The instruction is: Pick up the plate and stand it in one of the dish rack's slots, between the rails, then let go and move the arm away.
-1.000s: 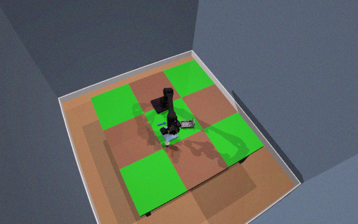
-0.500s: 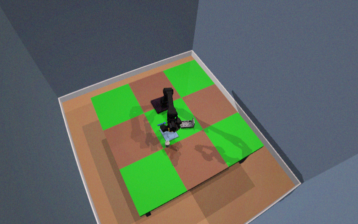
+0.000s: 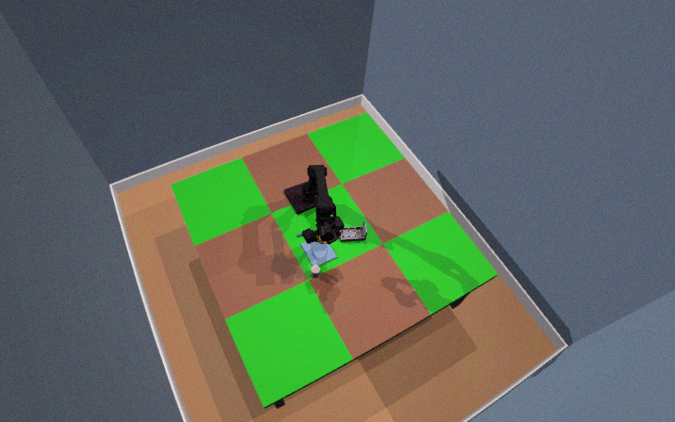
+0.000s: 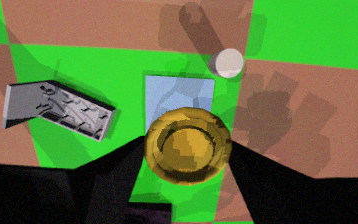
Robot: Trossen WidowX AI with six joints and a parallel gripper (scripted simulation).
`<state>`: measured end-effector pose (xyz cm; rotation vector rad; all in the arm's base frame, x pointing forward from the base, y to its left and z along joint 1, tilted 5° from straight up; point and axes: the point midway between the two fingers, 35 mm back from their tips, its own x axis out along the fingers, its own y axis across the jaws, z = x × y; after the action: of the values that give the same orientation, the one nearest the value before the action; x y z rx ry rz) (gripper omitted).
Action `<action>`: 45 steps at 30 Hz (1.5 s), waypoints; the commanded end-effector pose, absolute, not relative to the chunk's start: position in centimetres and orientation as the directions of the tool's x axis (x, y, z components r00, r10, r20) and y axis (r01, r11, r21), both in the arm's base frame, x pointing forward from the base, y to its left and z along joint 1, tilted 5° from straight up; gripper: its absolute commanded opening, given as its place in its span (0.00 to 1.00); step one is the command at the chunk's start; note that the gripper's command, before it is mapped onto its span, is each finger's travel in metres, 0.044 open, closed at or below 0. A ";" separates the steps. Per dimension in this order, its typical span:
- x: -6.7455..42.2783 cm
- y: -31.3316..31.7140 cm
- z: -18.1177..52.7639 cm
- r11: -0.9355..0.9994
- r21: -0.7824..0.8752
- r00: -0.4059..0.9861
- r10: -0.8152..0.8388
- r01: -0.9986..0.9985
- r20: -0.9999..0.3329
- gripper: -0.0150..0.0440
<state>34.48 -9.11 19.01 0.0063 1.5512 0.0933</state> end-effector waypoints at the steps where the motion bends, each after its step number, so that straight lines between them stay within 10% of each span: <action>1: 33.2 -6.4 19.7 0.998 0.068 0.017 0.067 0.020 -0.998 0.25; 17: 27.5 0.8 19.8 0.942 0.076 -0.001 0.080 0.328 -0.997 0.25; 45: 28.8 3.7 12.7 0.794 0.533 0.004 0.558 -0.293 -0.830 0.25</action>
<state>28.64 3.45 13.47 0.2327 1.4582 0.5967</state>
